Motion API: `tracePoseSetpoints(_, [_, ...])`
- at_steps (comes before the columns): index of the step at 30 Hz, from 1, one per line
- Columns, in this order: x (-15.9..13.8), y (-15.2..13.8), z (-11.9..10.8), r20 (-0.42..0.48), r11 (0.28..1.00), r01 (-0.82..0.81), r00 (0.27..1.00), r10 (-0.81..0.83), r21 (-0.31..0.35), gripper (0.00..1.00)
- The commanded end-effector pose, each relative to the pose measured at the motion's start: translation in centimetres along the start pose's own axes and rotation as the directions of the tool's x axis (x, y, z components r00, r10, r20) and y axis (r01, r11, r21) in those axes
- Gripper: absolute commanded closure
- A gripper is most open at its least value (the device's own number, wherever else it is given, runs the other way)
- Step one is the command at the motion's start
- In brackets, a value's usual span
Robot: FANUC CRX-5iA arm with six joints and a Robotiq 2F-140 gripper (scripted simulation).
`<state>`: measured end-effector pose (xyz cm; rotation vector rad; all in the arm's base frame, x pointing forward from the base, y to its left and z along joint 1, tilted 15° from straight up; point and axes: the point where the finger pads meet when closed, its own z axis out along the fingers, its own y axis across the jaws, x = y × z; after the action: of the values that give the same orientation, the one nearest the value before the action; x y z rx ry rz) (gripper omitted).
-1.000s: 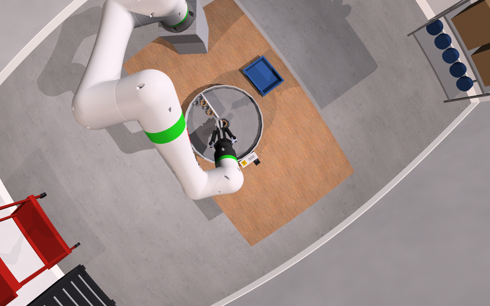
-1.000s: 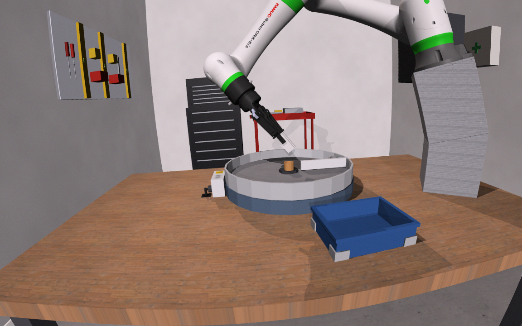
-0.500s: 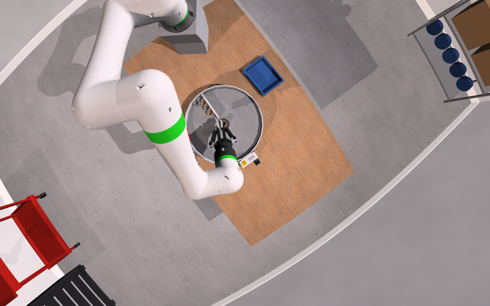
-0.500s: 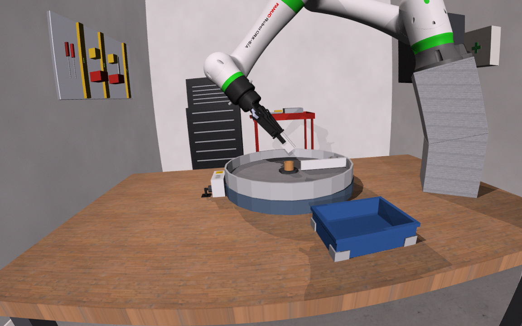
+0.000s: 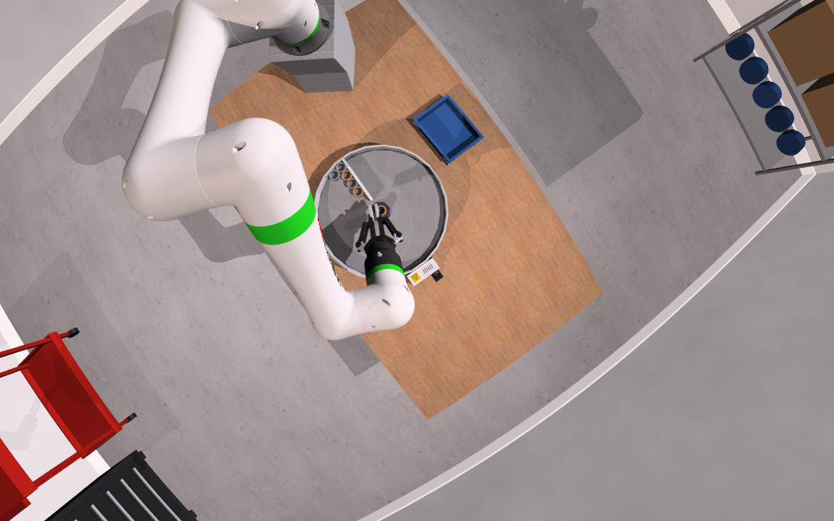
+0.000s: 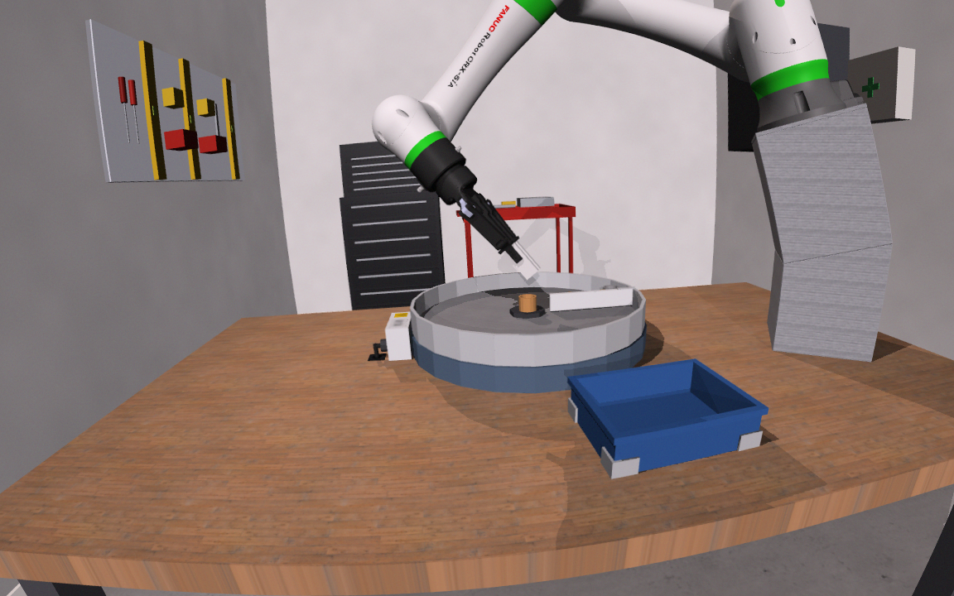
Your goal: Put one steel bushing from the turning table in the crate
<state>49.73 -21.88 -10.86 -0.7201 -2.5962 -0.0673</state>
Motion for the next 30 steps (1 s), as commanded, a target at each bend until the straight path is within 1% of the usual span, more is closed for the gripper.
tracePoseSetpoints(1, [0.0, 0.0, 0.0, 0.000, 1.000, 0.000, 1.000, 0.000, 0.000, 0.93])
tracePoseSetpoints(3, [0.1, -0.1, 0.0, 0.000, 1.000, 0.000, 1.000, 0.000, 0.000, 0.94])
tracePoseSetpoints(4, [0.5, -0.4, 0.4, 0.000, 1.000, 0.000, 1.000, 0.000, 0.000, 0.94])
tracePoseSetpoints(6, [2.9, -2.2, 2.4, 0.000, 1.000, 0.001, 1.000, -0.001, 0.000, 0.94])
tracePoseSetpoints(8, [3.7, -2.8, 3.1, 0.000, 1.000, 0.001, 1.000, -0.001, 0.000, 0.94])
tracePoseSetpoints(15, [7.9, -6.1, 6.7, 0.000, 1.000, 0.001, 1.000, -0.001, 0.000, 0.94])
tracePoseSetpoints(30, [8.0, -6.2, 6.7, 0.000, 1.000, 0.001, 1.000, -0.001, -0.001, 0.94])
